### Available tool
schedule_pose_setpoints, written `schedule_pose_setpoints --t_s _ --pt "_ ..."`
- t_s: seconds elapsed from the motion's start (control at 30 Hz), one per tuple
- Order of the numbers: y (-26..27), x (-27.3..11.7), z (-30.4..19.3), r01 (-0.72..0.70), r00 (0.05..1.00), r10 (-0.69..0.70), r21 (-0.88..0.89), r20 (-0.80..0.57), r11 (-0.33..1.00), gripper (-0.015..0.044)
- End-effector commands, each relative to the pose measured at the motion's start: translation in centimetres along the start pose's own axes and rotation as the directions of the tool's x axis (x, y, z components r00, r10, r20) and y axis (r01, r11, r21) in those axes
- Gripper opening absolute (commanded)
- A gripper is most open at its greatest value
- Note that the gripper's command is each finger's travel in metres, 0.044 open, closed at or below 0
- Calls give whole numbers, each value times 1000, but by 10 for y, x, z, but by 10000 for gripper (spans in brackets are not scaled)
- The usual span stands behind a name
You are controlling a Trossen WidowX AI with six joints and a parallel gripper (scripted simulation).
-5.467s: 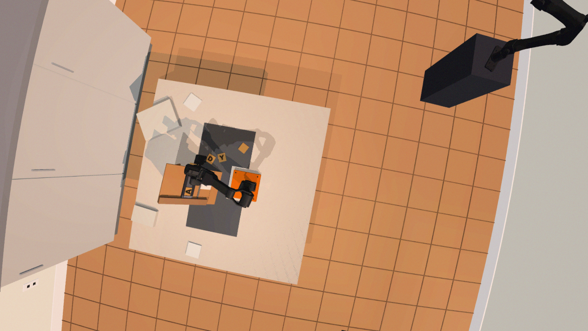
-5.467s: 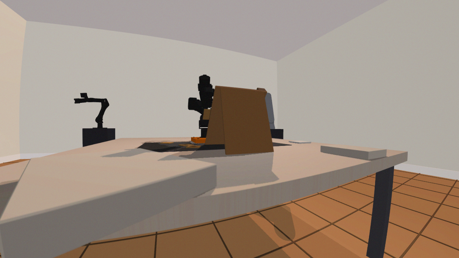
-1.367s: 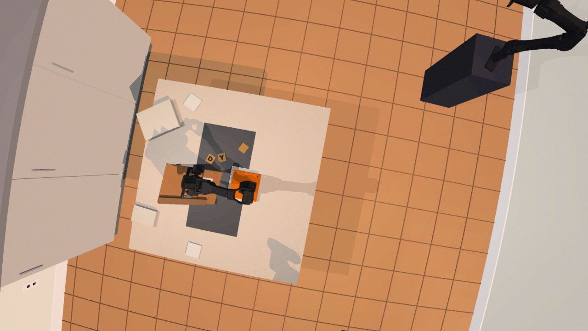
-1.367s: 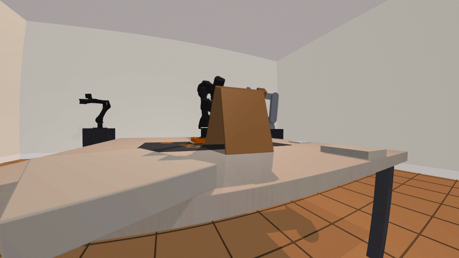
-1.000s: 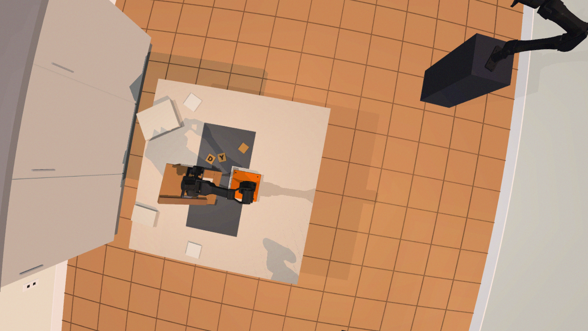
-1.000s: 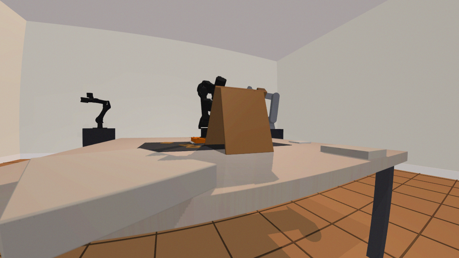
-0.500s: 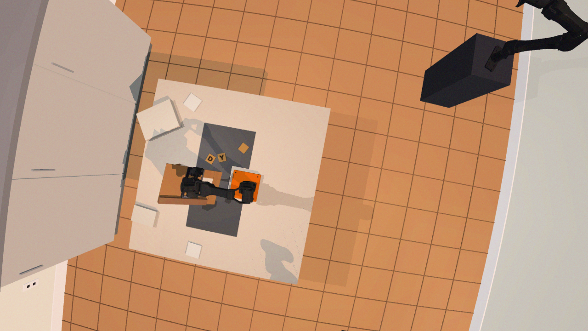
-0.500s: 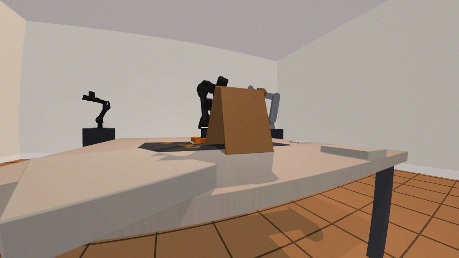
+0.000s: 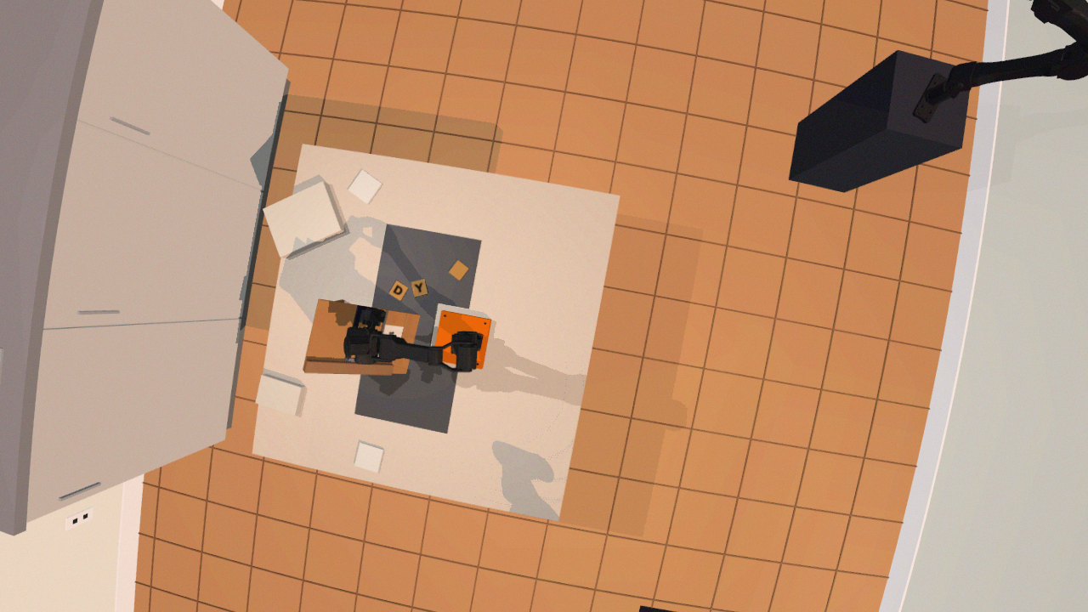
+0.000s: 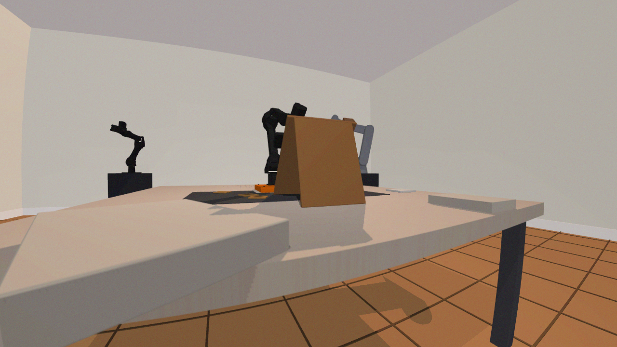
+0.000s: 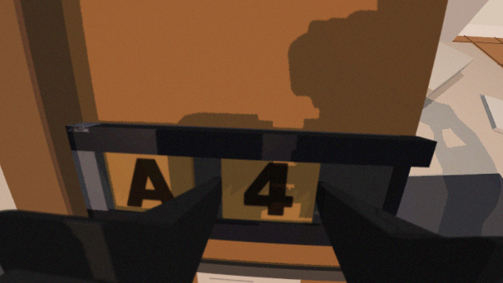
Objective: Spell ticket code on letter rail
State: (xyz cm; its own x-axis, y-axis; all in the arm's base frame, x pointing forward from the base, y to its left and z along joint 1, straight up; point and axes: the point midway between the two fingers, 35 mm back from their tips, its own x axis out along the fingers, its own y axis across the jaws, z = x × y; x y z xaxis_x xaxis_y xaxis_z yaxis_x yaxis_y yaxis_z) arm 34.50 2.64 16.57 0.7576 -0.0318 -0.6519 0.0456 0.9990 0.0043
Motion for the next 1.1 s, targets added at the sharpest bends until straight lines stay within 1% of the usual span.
schedule_pose_setpoints --t_s 0.0,0.43,0.8,1.07 --pt "2 0 0 3 1000 -3 4 -1 1000 0" --pt "9 0 -1 3 1000 -3 5 -1 1000 0" --pt "8 -4 -1 3 1000 -3 4 -1 1000 289" --pt "8 -12 0 3 1000 -3 5 -2 1000 295"
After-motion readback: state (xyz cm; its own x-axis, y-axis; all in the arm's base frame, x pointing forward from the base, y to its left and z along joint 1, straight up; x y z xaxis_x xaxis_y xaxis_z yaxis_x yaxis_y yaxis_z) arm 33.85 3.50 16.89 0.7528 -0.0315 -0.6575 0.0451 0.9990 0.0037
